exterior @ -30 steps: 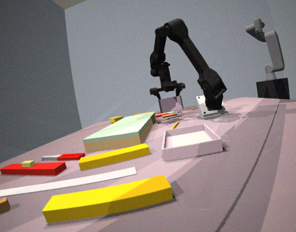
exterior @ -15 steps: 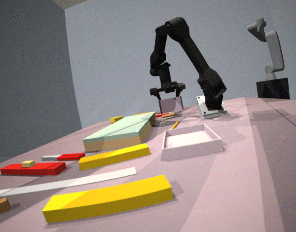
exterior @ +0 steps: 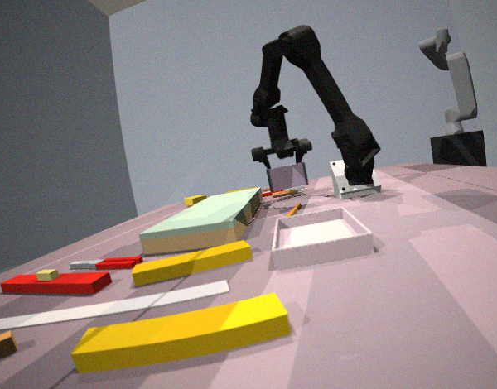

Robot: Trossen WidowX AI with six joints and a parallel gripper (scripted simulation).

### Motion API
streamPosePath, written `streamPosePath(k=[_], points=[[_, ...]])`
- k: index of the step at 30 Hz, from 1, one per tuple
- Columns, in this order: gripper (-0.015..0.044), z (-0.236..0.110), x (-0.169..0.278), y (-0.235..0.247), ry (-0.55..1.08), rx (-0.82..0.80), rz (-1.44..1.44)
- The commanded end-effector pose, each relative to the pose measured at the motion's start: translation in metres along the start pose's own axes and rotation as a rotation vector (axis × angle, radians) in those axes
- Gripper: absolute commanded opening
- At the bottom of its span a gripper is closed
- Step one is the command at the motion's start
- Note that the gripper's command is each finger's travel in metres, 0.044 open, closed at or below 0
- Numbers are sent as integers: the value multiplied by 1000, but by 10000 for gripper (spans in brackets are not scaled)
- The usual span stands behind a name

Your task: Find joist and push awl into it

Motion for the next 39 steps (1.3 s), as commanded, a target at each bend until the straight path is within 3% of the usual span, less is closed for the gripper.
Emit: streamPosePath(k=[1, 39], points=[[0, -5, 0, -1, 39, 6, 3], [0, -3, -13, -1, 234, 5, 5]])
Point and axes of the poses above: the point midway between the two fingers, 35 mm back from their tips, its own z axis out along the fingers, its own y axis across the jaws, x = y × z, the point moved 4 cm from there along -z, back along the fingers
